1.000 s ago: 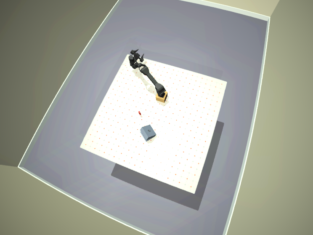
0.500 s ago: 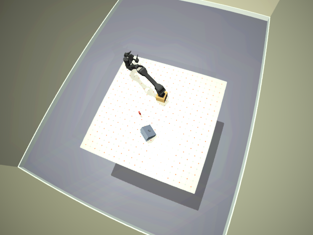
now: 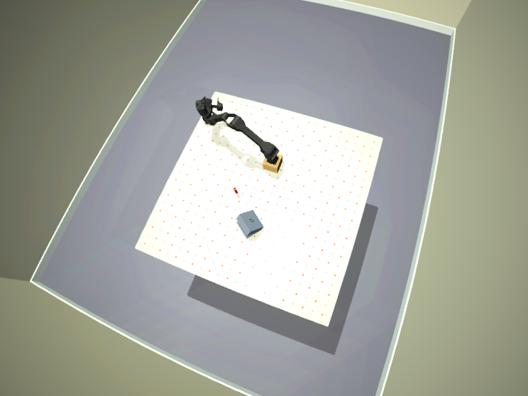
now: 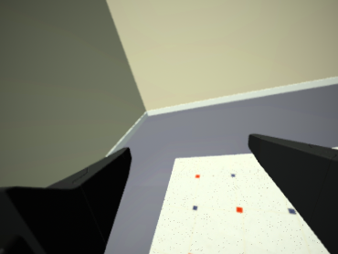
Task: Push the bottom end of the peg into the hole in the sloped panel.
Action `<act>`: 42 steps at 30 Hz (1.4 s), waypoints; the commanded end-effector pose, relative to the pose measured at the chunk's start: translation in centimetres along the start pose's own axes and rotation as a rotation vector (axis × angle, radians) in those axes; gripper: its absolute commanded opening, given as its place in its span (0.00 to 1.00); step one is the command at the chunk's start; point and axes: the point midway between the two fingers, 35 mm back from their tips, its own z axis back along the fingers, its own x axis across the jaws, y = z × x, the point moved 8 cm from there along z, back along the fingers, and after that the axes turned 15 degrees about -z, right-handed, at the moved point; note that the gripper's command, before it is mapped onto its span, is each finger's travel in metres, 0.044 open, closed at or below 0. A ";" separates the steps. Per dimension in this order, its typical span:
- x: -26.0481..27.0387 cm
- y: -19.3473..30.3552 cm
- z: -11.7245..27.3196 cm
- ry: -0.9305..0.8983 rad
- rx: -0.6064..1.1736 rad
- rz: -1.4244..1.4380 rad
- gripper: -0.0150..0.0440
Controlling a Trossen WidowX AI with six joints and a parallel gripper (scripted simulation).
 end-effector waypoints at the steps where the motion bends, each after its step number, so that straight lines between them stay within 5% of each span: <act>1: 1.2 1.1 3.2 -0.071 0.086 0.091 1.00; 21: 4.8 3.0 17.4 -0.378 0.394 0.406 1.00; 42: 3.0 2.8 32.4 -0.695 0.684 0.758 1.00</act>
